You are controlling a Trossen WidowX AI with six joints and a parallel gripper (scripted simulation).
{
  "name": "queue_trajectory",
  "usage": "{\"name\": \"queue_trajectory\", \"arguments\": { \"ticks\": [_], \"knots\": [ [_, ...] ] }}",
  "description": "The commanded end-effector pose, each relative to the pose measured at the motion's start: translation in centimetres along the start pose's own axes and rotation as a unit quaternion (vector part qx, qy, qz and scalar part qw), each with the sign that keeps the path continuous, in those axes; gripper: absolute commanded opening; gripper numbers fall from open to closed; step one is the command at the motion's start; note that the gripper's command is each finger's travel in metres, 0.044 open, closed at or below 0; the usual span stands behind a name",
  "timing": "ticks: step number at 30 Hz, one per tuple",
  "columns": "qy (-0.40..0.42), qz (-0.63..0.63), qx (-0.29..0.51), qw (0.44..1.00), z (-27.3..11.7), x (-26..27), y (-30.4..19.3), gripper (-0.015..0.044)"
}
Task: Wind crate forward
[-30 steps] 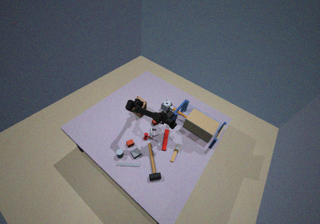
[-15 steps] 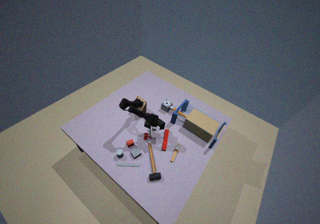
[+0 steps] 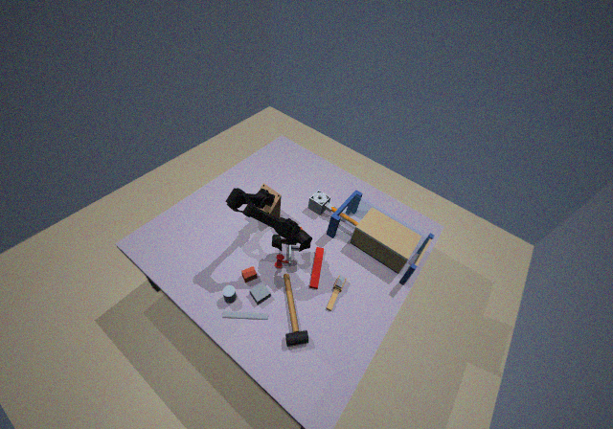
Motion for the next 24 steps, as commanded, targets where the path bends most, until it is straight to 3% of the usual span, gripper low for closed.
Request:
{"name": "queue_trajectory", "arguments": {
  "ticks": [1,24],
  "knots": [
    [0.008,-0.006,-0.002,1.000,1.8,0.1,0.1,0.0440],
    [0.008,-0.002,0.003,1.000,4.7,0.1,-0.3,0.0433]
  ]
}}
Point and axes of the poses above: the point midway between the two fingers, 35 mm back from their tips, its own z axis out along the fingers, its own x axis across the jaws, y = z × x, the point moved 4 cm from there along -z, back along the fingers, and after that the axes turned 5 degrees about z, right-handed, at the moved point
